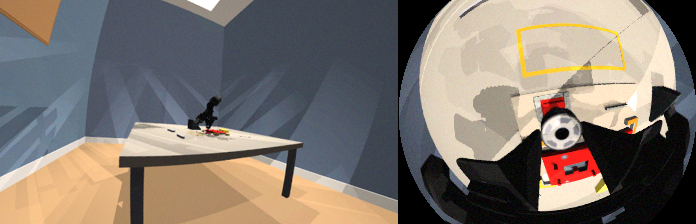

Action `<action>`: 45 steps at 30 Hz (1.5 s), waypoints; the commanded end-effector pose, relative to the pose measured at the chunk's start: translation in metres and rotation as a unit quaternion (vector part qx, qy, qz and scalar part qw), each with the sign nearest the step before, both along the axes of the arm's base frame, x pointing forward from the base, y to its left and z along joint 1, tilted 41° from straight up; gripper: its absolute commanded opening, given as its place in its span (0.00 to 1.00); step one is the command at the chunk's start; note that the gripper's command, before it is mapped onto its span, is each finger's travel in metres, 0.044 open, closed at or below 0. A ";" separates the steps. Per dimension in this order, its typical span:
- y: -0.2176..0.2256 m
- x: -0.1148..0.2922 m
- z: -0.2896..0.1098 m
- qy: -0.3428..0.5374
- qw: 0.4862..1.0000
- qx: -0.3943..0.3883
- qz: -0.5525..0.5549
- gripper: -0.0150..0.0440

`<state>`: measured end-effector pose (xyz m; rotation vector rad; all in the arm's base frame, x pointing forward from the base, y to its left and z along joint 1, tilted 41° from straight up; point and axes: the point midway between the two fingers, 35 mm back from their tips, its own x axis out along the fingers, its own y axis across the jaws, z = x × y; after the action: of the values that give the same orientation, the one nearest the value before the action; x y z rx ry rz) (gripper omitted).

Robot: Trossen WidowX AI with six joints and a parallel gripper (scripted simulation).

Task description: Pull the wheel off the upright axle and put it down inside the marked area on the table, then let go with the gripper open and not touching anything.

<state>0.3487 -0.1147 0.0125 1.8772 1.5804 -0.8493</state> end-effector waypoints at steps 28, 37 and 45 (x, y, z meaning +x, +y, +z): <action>-0.015 -0.002 0.016 -0.003 1.000 -0.004 -0.001 0.25; -0.025 -0.005 0.027 -0.001 1.000 -0.001 -0.003 0.25; -0.052 -0.027 0.007 -0.001 1.000 -0.006 -0.003 0.25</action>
<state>0.3330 -0.1558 0.0305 1.8741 1.5612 -0.8490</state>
